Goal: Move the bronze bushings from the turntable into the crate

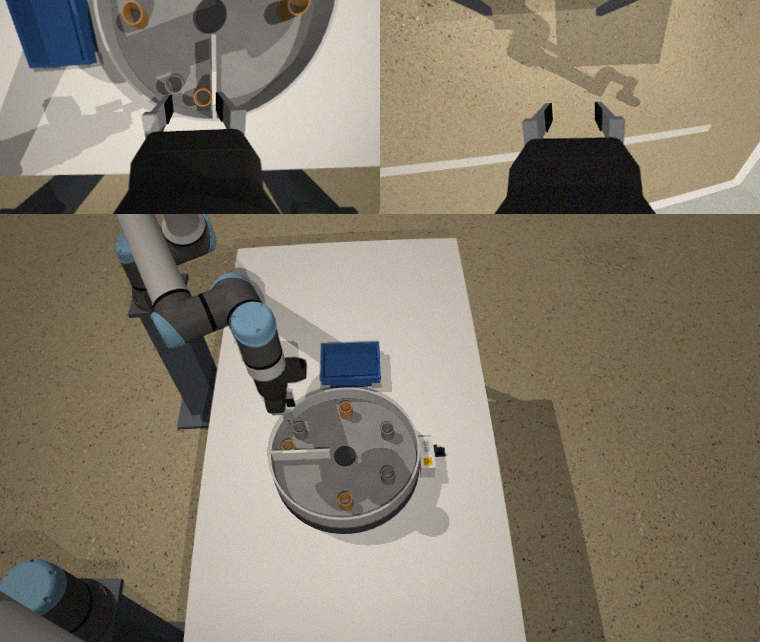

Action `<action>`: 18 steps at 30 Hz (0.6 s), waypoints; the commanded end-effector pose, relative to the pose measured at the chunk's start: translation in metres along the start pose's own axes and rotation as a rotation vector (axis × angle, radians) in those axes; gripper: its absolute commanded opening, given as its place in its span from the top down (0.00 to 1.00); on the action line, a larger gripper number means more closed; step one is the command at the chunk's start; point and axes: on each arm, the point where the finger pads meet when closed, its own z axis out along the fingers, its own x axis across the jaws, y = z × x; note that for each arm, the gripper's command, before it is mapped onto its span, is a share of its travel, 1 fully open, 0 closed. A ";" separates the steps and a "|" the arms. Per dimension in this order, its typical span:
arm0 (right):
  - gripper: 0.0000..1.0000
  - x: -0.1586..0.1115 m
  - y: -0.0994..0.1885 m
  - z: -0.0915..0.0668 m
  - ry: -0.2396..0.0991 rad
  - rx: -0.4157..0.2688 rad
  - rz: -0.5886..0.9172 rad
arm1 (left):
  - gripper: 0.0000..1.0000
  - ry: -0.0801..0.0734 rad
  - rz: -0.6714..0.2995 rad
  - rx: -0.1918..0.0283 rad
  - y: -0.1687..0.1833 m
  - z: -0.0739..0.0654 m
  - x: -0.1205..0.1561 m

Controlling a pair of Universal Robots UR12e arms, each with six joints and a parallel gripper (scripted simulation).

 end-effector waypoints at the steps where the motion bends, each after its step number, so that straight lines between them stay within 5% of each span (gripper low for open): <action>1: 0.00 -0.033 0.018 -0.002 -0.017 0.006 -0.011 | 0.00 0.000 0.001 -0.001 0.001 -0.001 -0.001; 18: 0.00 -0.205 0.091 -0.015 -0.096 0.038 -0.016 | 0.00 0.000 0.001 -0.001 0.001 -0.001 -0.001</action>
